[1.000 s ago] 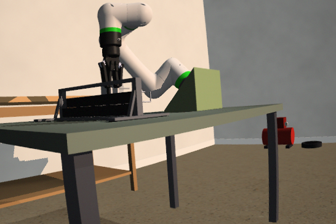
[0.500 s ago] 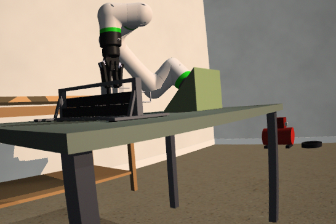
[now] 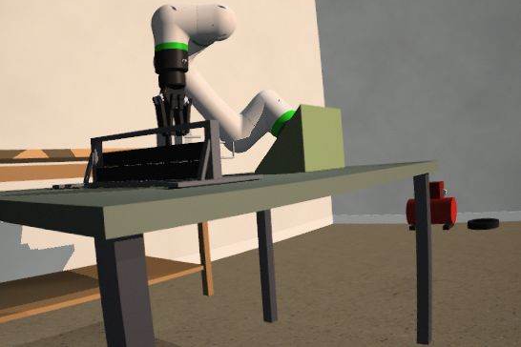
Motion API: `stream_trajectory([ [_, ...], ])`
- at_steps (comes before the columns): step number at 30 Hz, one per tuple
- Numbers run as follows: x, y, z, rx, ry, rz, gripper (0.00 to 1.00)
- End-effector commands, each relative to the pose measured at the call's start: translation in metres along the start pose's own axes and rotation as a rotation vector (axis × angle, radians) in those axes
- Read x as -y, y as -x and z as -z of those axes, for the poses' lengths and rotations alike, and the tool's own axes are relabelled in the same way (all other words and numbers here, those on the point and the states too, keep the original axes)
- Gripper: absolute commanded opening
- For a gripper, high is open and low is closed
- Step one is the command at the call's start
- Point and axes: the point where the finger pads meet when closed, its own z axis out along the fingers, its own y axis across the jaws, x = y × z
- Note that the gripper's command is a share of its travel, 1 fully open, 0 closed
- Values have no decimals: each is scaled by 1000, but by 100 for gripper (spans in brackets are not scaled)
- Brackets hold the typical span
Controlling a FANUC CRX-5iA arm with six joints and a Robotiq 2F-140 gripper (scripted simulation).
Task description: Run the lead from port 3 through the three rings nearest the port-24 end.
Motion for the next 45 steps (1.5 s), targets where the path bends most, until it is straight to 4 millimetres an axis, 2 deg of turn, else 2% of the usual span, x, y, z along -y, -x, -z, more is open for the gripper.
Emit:
stream_trajectory([
  [1, 0, 0, 1, -1, 1, 0, 20],
  [10, 0, 0, 12, -1, 1, 0, 20],
  [24, 0, 0, 61, -1, 1, 0, 20],
  [26, 0, 0, 61, -1, 1, 0, 20],
  [33, 0, 0, 80, -1, 1, 0, 20],
  [45, 0, 0, 90, -1, 1, 0, 20],
])
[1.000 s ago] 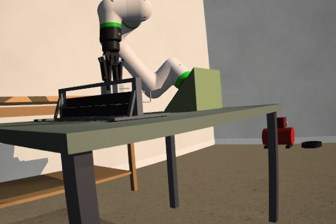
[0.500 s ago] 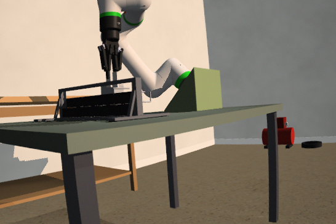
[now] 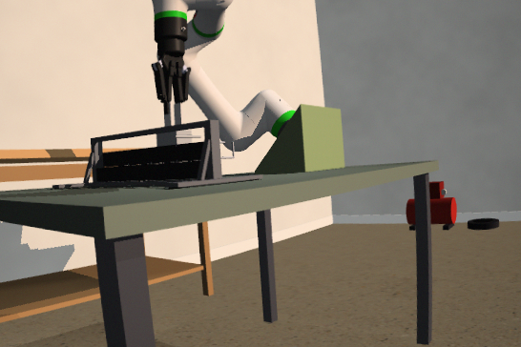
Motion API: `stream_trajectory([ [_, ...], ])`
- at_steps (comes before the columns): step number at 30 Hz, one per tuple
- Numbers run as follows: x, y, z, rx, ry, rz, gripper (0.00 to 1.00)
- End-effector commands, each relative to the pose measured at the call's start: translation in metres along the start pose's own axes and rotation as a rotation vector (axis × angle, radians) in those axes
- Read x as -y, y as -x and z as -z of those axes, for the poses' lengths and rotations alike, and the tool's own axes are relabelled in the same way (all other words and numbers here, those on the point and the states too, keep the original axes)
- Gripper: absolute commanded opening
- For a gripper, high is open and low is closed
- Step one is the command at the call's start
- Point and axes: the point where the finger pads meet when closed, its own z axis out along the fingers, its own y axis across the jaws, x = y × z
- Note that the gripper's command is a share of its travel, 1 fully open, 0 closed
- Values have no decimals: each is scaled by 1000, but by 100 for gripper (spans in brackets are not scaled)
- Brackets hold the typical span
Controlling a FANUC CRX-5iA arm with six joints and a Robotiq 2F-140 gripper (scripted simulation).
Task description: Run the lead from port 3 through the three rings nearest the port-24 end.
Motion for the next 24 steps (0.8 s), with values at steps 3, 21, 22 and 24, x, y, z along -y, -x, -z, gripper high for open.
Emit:
stream_trajectory([
  [3, 0, 0, 1, 0, 1, 0, 0],
  [21, 0, 0, 1, 0, 1, 0, 0],
  [22, 0, 0, 1, 0, 1, 0, 0],
  [24, 0, 0, 1, 0, 1, 0, 0],
])
